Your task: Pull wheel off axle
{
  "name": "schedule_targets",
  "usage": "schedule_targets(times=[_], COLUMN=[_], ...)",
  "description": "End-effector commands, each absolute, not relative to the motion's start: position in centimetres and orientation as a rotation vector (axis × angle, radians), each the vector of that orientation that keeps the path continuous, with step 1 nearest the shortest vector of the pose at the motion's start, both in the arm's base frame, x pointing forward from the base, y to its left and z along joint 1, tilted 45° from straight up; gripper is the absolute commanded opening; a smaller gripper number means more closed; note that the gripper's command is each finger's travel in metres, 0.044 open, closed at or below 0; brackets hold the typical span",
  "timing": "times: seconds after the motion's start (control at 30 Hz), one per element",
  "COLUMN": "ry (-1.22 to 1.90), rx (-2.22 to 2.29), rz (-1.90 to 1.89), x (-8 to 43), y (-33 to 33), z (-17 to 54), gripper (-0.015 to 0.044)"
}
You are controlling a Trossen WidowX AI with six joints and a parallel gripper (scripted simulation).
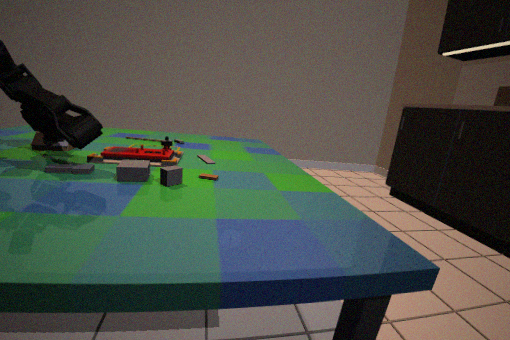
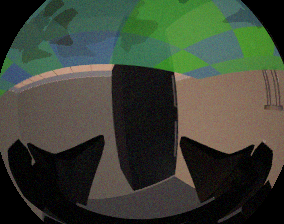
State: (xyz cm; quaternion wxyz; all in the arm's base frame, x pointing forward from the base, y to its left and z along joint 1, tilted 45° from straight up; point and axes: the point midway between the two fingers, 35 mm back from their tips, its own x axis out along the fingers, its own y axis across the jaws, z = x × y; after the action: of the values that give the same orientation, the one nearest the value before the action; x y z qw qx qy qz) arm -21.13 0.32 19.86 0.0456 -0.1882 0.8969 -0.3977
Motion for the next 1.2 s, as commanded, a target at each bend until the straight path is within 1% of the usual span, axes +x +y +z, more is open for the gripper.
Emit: schedule_targets(times=[0.0,0.1,0.3,0.5,0.7,0.87,0.97,1.03,1.17], ry=[2.732,2.618,2.208,1.619,0.832,0.008,-0.570,-0.756,-1.233], rx=[-0.560,-0.353,0.165,0.640,1.045,1.299,1.400,1.356,1.366], rz=[-1.235,-1.522,-2.225,-2.859,-3.386,-3.697,-3.803,-3.855,-3.864], x=[-21.2,-21.9,-22.3,-20.3,-16.0,-10.9,-7.3,-5.5,-2.7], y=[0.5,3.3,10.9,18.6,25.3,29.7,31.6,32.5,33.4], z=[19.9,20.3,20.7,20.2,18.8,17.4,16.4,15.9,15.1], gripper=[0.0374,0.0300,0.0300,0.0300,0.0300,0.0300,0.0300,0.0300,0.0300])
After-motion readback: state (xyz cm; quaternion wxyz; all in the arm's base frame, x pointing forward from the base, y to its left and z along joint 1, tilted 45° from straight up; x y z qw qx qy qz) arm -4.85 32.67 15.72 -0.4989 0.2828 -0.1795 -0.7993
